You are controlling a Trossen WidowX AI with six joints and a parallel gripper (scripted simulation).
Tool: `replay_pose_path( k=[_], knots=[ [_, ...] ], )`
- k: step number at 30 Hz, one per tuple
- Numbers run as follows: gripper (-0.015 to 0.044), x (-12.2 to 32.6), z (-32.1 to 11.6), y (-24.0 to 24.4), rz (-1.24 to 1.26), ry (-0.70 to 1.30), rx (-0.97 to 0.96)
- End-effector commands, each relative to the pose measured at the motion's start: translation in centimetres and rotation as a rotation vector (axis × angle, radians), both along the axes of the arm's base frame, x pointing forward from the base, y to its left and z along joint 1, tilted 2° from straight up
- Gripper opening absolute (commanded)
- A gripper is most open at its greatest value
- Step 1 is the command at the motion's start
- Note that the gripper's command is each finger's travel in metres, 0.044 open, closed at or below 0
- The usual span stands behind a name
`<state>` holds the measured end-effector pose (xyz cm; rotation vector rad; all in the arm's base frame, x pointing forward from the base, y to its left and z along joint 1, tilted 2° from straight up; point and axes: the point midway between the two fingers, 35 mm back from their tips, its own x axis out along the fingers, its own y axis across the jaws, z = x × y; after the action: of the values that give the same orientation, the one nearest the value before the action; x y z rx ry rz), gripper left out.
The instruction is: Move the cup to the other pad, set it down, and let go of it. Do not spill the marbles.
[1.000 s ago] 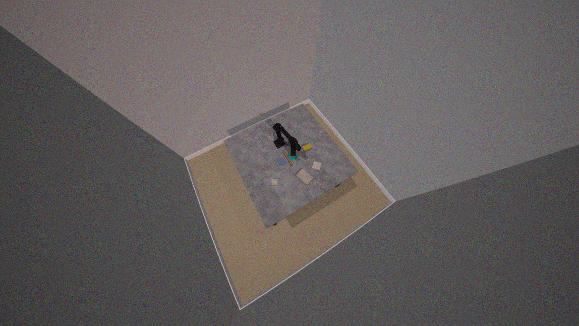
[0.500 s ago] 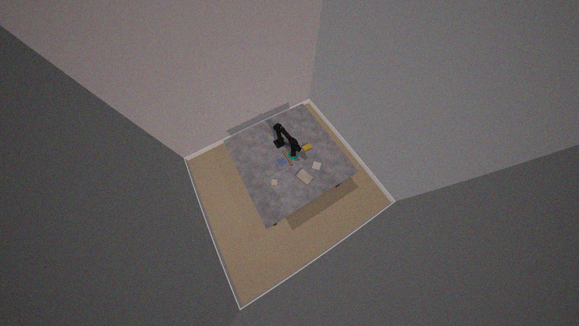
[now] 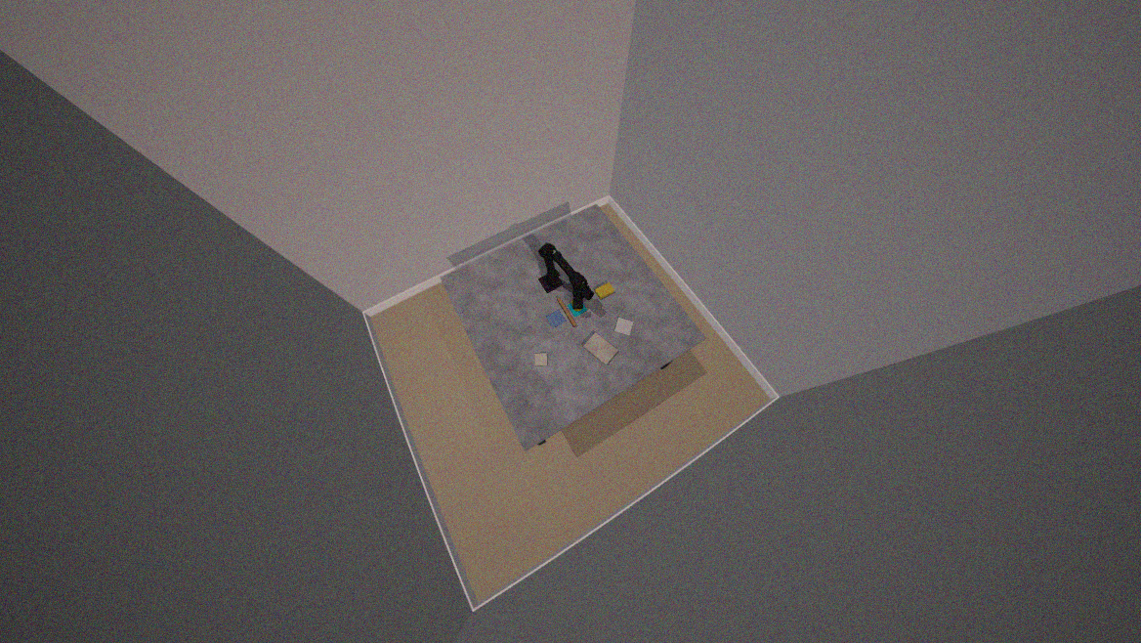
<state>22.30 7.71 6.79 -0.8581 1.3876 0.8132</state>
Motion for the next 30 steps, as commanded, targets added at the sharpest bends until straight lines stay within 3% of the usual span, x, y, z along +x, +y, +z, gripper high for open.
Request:
replay_pose_path(
  k=[1,5,11,30],
  knots=[
    [0.0,0.0,0.0,0.0,0.0,0.0,0.0],
    [0.0,0.0,0.0,0.0,0.0,0.0,0.0],
    [0.0146,0.0,0.0,0.0,0.0,0.0,0.0],
    [0.0146,0.1,1.5,0.1,-0.001,0.0,-0.001]
  ],
)
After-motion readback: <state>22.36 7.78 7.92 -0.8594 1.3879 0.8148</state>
